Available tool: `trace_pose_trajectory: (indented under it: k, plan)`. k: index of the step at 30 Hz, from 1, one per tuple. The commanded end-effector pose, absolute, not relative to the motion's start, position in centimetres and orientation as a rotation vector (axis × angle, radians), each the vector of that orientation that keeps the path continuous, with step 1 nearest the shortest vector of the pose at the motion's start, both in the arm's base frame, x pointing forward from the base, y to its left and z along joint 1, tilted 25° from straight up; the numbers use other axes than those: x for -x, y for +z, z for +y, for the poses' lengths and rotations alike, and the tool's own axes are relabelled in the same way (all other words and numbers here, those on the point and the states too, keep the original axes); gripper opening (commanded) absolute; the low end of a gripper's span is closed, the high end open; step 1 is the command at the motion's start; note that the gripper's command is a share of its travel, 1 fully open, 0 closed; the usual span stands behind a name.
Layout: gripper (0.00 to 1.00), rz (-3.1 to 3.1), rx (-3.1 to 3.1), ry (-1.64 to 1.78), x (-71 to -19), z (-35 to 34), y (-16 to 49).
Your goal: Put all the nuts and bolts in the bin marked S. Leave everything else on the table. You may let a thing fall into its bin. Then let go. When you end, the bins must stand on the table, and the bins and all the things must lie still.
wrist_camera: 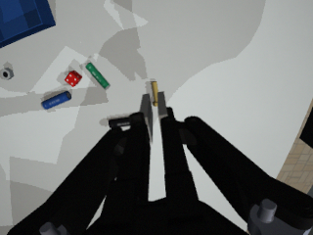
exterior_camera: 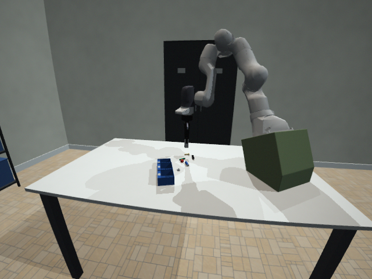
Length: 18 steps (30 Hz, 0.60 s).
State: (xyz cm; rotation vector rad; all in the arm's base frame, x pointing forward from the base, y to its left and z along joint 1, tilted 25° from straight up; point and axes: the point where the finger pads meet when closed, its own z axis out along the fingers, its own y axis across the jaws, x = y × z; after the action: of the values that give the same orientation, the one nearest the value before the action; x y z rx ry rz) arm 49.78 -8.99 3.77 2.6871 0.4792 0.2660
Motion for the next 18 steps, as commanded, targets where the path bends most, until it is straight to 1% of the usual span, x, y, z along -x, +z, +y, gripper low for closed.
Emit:
trace_pose_trajectory:
  k: [1,12,13,18]
  plan:
    - [0.06,0.477,-2.688,0.262,-49.66,-9.04,3.75]
    - [0.06,0.477,-2.688,0.262,-49.66,-9.04,3.75]
    - [0.18,0.477,-2.688,0.262,-49.66,-9.04,3.75]
    - [0.18,0.477,-2.688,0.262,-49.66,-9.04,3.75]
